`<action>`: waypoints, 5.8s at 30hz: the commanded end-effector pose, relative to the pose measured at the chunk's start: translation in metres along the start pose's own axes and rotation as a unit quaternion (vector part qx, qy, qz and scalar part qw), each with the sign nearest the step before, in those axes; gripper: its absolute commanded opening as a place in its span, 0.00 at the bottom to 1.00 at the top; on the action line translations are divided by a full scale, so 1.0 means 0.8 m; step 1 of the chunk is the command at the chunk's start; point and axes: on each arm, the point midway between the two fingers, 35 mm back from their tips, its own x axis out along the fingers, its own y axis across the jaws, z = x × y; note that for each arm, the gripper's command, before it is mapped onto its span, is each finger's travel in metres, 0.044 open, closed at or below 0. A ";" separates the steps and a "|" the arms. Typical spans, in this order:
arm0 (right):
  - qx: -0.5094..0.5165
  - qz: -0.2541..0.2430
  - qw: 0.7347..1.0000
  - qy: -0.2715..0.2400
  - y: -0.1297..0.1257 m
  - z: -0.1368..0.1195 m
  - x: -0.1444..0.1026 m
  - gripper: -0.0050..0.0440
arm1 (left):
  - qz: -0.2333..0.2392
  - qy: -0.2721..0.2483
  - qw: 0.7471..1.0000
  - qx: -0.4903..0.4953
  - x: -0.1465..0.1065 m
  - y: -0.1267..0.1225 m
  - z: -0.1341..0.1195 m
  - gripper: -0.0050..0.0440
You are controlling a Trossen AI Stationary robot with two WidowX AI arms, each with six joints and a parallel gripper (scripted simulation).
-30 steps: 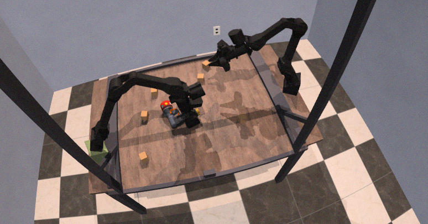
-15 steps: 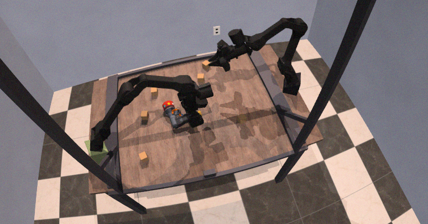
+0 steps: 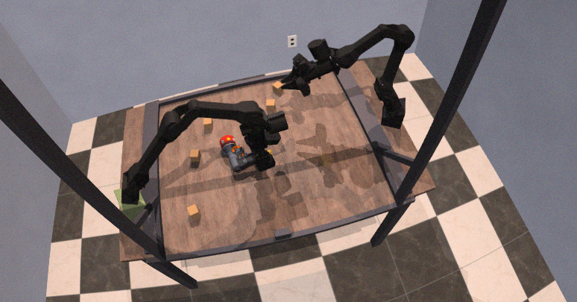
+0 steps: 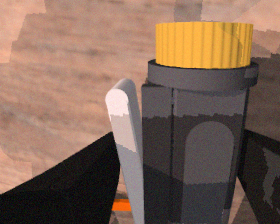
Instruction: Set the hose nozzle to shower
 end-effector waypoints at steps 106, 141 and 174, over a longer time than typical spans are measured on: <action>0.002 -0.002 1.000 -0.010 -0.001 0.009 -0.002 0.46 | -0.109 -0.329 0.937 -0.048 -0.166 0.007 -0.023 0.58; 0.001 -0.002 1.000 -0.010 -0.001 0.009 -0.002 0.46 | -0.151 -0.528 0.834 -0.043 -0.202 0.007 -0.110 0.58; 0.001 -0.003 1.000 -0.010 -0.001 0.009 -0.002 0.46 | -0.149 -0.528 0.835 -0.044 -0.204 0.007 -0.107 0.58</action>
